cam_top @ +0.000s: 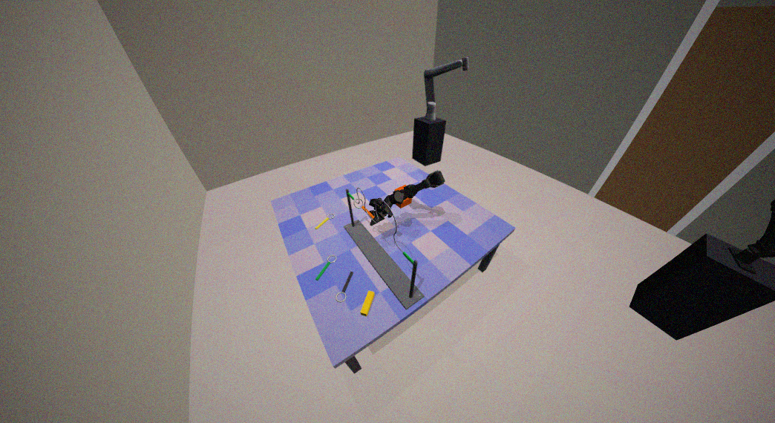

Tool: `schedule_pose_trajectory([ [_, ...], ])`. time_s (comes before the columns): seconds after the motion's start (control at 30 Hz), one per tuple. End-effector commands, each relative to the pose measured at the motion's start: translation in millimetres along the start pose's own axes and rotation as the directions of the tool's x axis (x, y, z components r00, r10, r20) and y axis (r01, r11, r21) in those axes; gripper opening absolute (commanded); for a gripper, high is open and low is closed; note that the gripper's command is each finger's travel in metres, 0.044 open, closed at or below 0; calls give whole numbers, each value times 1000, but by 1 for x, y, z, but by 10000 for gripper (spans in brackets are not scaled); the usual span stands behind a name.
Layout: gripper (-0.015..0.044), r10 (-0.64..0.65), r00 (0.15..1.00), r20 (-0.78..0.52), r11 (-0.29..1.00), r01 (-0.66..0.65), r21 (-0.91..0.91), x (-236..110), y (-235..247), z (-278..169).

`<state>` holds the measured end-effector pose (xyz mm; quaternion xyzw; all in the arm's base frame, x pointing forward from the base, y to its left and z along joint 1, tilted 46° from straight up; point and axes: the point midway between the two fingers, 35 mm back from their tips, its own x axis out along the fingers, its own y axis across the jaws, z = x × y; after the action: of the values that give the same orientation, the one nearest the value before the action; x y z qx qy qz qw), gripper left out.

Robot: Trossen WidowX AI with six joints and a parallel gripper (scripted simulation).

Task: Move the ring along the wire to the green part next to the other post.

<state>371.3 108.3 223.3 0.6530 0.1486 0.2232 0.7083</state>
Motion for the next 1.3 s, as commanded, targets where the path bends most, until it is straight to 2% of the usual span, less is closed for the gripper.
schedule_pose_trajectory([
  [0.0,-150,-29,1000,-7,999,29,-27,-2,-11,-1],
  [1.27,-150,-170,985,-19,933,155,-324,-14,-63,9],
])
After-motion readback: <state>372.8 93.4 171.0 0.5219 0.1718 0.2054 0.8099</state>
